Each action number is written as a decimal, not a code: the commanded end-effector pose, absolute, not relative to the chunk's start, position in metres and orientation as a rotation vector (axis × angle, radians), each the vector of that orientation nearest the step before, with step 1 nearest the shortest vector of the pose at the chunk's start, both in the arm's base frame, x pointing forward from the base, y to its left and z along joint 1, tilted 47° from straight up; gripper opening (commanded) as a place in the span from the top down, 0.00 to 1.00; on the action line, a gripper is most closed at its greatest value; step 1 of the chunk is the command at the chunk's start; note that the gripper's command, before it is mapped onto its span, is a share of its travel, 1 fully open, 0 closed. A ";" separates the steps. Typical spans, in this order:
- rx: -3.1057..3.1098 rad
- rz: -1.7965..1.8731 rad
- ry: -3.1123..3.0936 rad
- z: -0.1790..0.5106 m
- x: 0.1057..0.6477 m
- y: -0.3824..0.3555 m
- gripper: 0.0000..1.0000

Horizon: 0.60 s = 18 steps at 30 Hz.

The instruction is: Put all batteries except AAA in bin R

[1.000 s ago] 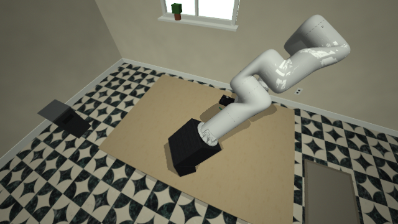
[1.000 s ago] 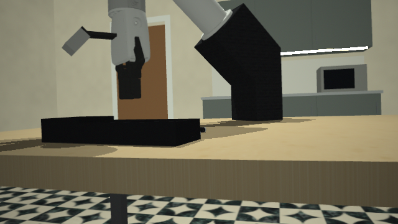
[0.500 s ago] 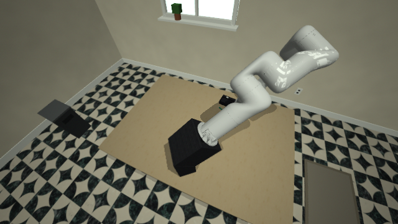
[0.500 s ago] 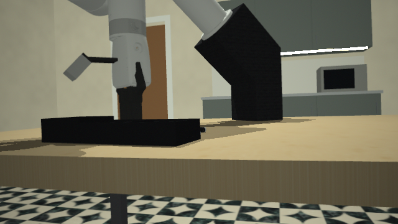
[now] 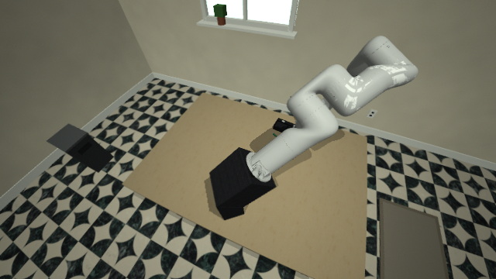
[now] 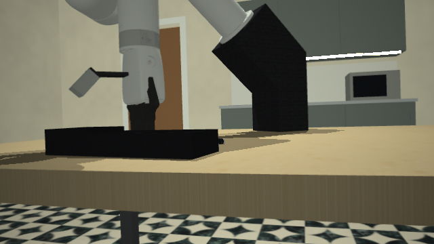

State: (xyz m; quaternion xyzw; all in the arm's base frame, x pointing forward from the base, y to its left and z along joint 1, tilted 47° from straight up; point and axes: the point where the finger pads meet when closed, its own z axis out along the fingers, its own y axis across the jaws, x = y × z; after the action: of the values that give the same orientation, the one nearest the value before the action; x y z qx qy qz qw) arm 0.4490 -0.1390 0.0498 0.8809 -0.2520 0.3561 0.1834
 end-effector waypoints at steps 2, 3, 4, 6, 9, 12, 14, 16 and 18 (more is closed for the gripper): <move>2.485 1.006 -0.710 0.048 0.451 -0.141 0.72; 2.485 1.006 -0.710 0.048 0.451 -0.141 0.72; 2.485 1.007 -0.710 0.048 0.451 -0.141 0.72; 2.485 1.006 -0.710 0.048 0.451 -0.141 0.72; 2.485 1.006 -0.710 0.048 0.451 -0.141 0.72; 2.485 1.007 -0.710 0.048 0.451 -0.141 0.72; 2.485 1.007 -0.710 0.048 0.451 -0.141 1.00; 2.485 1.007 -0.710 0.048 0.451 -0.141 1.00; 2.485 1.007 -0.710 0.048 0.451 -0.141 1.00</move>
State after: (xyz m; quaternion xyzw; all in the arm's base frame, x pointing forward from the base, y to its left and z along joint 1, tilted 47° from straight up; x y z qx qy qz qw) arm 0.4508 -0.1410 0.0472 0.8809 -0.2520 0.3563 0.1833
